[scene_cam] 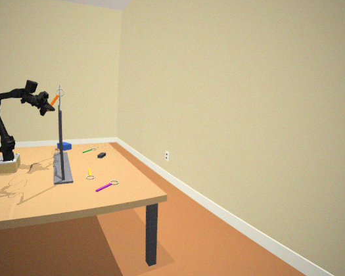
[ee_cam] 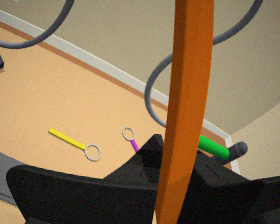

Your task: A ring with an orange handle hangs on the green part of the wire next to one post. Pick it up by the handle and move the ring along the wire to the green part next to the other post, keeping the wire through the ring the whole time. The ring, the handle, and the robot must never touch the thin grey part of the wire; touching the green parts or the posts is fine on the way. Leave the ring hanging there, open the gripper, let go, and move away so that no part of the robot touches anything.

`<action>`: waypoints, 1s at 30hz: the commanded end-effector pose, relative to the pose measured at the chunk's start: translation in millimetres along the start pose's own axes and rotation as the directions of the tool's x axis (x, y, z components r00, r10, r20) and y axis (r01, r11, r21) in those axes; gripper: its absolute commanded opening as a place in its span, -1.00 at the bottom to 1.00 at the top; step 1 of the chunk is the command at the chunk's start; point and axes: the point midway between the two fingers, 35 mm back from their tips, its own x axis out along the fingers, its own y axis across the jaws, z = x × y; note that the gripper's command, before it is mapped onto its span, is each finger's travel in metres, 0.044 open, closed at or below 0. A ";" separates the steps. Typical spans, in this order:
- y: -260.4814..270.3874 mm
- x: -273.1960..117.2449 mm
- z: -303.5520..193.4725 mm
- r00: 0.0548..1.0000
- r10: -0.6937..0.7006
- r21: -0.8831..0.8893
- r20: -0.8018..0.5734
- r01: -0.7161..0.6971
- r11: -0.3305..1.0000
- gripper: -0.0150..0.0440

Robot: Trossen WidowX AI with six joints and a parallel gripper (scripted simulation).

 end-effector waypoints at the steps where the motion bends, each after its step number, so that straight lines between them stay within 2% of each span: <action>1: -7.7 -1.7 0.9 0.998 -0.063 -0.101 0.011 0.064 0.993 -1.00; 15: -28.0 -3.3 5.8 0.974 -0.215 -0.363 0.070 0.226 0.904 -1.00; 30: -46.9 -8.4 16.9 0.922 -0.345 -0.598 0.175 0.378 0.707 -1.00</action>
